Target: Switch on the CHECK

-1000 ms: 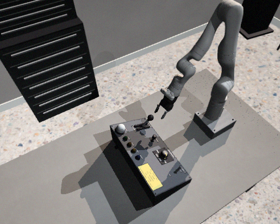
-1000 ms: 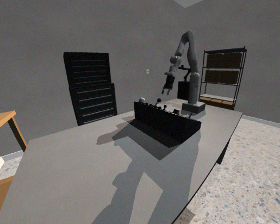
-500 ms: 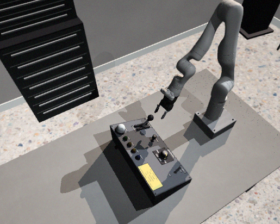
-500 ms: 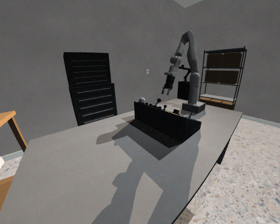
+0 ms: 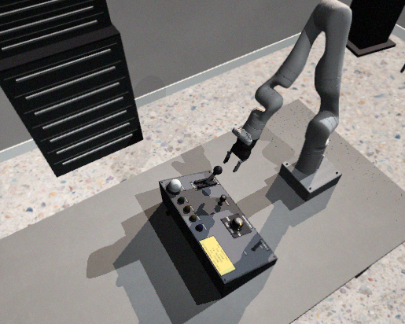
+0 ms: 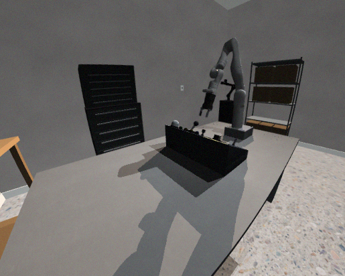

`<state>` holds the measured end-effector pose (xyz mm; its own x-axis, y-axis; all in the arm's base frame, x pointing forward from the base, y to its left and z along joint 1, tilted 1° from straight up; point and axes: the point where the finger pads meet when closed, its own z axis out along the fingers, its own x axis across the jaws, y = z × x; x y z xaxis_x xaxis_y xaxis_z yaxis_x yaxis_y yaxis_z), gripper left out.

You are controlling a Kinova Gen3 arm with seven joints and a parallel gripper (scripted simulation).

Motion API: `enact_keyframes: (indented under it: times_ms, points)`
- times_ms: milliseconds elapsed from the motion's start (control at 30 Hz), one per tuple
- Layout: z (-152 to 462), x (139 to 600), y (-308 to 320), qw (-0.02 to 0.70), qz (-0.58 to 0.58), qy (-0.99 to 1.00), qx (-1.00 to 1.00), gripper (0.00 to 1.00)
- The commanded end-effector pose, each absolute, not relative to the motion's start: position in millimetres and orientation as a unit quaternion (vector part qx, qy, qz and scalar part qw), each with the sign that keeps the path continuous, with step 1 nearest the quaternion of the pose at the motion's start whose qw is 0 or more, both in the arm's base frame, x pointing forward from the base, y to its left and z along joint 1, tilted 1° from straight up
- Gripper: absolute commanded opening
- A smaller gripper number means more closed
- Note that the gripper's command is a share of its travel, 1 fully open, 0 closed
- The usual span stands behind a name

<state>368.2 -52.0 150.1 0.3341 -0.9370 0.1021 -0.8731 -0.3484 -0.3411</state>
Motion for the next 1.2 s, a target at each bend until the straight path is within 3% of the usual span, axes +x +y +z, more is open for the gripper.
enact_keyframes:
  times_ms: [0,1167]
  points:
    - [150.6,368.5,-52.0,0.113,-0.142,0.559,-0.809,1.0]
    - [169.7,360.5,-53.2,0.112,-0.142,0.558,-0.81,1.0]
